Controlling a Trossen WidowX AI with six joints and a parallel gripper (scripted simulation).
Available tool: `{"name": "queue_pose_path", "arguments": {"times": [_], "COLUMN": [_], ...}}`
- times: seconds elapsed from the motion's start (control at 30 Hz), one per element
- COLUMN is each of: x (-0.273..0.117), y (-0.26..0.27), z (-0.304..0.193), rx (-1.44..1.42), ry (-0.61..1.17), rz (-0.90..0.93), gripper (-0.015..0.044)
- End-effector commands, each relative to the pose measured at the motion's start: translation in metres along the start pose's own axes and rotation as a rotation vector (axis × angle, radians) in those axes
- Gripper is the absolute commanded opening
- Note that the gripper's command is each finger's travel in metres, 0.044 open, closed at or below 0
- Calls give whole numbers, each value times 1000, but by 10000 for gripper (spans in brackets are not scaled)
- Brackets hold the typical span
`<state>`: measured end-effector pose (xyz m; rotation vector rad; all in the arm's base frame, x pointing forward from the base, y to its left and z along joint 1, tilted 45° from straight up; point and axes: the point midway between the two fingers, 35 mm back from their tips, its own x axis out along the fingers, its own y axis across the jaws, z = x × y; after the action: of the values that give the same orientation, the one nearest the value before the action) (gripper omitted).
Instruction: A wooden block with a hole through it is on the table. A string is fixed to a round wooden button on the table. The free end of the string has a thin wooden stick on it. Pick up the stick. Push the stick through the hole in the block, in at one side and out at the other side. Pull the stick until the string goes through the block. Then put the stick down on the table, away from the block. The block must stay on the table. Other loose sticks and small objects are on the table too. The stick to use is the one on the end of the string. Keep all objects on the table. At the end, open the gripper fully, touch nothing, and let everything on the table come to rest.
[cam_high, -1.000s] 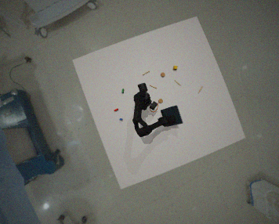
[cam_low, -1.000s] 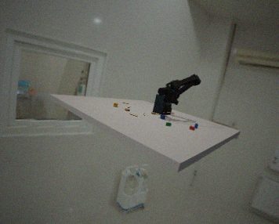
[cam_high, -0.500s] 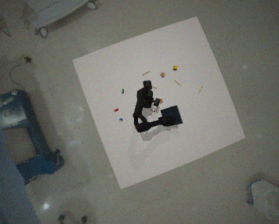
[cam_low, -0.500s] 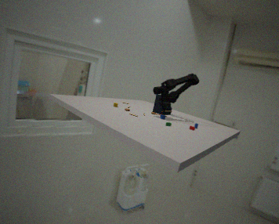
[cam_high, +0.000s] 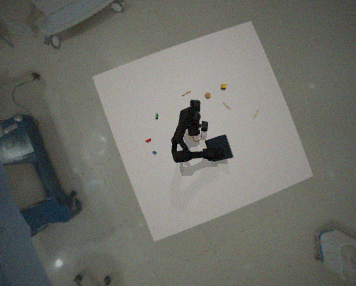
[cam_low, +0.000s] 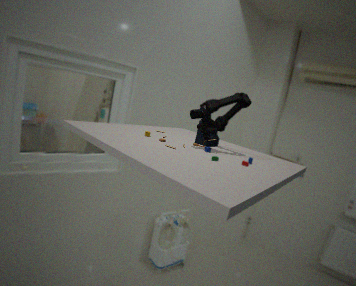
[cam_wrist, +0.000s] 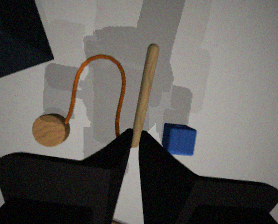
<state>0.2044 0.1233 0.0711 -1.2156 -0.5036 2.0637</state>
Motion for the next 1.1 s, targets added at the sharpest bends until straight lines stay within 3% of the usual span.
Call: {"name": "queue_pose_path", "arguments": {"times": [0.0, 1.07], "x": [-2, -10], "y": [2, -4], "z": [-3, -31], "rx": [-54, -39], "ry": [-9, 39], "rz": [-20, -8], "gripper": [0, 0]}}
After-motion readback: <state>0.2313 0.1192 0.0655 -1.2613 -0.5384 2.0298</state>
